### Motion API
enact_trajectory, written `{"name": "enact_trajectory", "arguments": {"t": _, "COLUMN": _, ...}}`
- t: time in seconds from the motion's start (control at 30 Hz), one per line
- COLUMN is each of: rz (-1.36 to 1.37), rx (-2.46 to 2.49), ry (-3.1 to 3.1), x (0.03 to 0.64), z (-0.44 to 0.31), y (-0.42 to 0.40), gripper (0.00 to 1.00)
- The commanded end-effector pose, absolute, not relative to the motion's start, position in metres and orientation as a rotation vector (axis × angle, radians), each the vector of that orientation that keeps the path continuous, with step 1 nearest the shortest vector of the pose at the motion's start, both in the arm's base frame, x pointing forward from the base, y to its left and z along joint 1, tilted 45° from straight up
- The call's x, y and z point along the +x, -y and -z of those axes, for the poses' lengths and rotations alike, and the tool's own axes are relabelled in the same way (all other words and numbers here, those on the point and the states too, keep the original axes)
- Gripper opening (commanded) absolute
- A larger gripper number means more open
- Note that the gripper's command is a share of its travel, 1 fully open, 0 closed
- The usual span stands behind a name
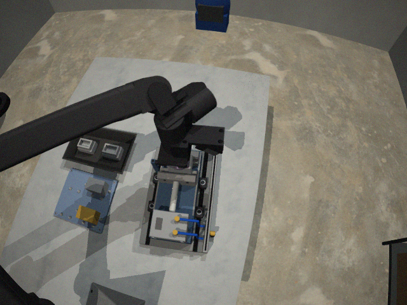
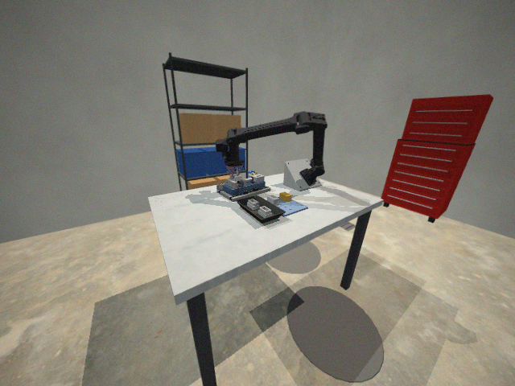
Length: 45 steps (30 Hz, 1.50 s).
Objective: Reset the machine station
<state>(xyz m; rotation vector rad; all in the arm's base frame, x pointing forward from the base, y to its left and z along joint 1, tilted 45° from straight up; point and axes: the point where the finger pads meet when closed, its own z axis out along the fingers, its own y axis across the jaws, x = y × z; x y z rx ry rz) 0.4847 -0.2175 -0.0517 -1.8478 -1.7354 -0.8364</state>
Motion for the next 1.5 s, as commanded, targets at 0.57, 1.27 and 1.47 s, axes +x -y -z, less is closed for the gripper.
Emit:
{"name": "enact_trajectory", "arguments": {"t": 0.57, "rz": 0.842, "rx": -1.849, "ry": 1.748, "x": 0.4919, "z": 0.052, "y": 0.2158, "gripper": 0.0}}
{"name": "enact_trajectory", "arguments": {"t": 1.27, "rz": 0.842, "rx": -1.851, "ry": 1.744, "x": 0.491, "z": 0.0517, "y": 0.2166, "gripper": 0.0}}
{"name": "enact_trajectory", "arguments": {"t": 1.47, "rz": 0.845, "rx": -1.853, "ry": 1.749, "x": 0.4929, "z": 0.0505, "y": 0.2181, "gripper": 0.0}}
